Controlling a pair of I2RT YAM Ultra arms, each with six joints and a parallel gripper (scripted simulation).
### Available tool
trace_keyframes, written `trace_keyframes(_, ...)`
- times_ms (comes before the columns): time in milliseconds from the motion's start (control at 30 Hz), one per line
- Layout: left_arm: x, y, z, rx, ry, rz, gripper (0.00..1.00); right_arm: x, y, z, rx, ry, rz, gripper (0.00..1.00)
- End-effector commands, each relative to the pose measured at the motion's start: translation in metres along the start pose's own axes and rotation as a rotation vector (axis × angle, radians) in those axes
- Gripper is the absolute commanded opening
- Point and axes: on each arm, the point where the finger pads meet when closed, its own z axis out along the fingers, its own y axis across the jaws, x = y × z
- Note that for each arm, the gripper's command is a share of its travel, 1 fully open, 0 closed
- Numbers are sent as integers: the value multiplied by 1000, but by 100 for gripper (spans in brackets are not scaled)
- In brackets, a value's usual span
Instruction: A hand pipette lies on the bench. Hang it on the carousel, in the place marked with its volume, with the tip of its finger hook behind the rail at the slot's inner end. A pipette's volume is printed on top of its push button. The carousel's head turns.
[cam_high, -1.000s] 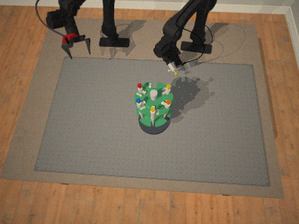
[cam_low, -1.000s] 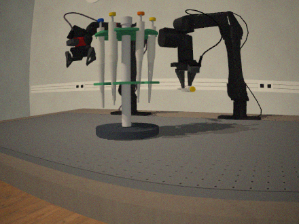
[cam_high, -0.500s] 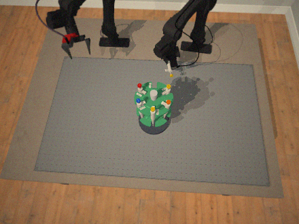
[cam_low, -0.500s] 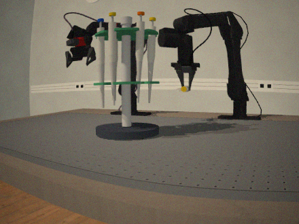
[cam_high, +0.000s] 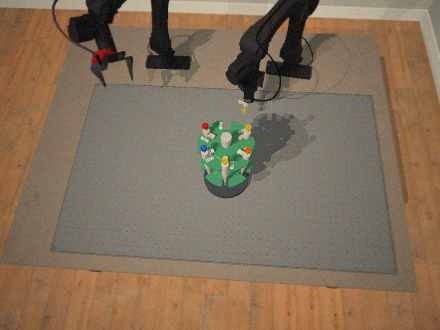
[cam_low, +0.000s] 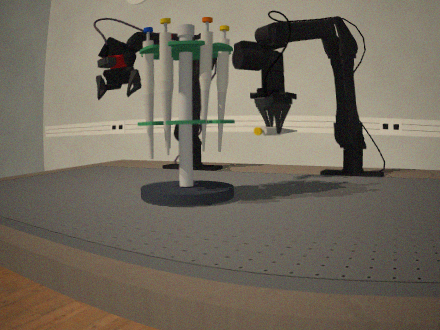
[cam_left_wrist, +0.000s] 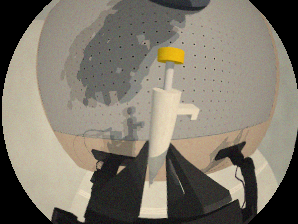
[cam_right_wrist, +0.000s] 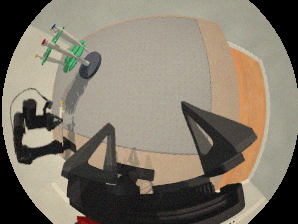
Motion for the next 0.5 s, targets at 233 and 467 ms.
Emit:
trace_keyframes(233, -3, 0, -10, 5, -17, 294, 12, -9, -3, -6, 12, -37, -25, 100)
trace_keyframes(467, -20, -3, -5, -2, 1, 288, 12, -9, -3, -6, 12, -37, -25, 100)
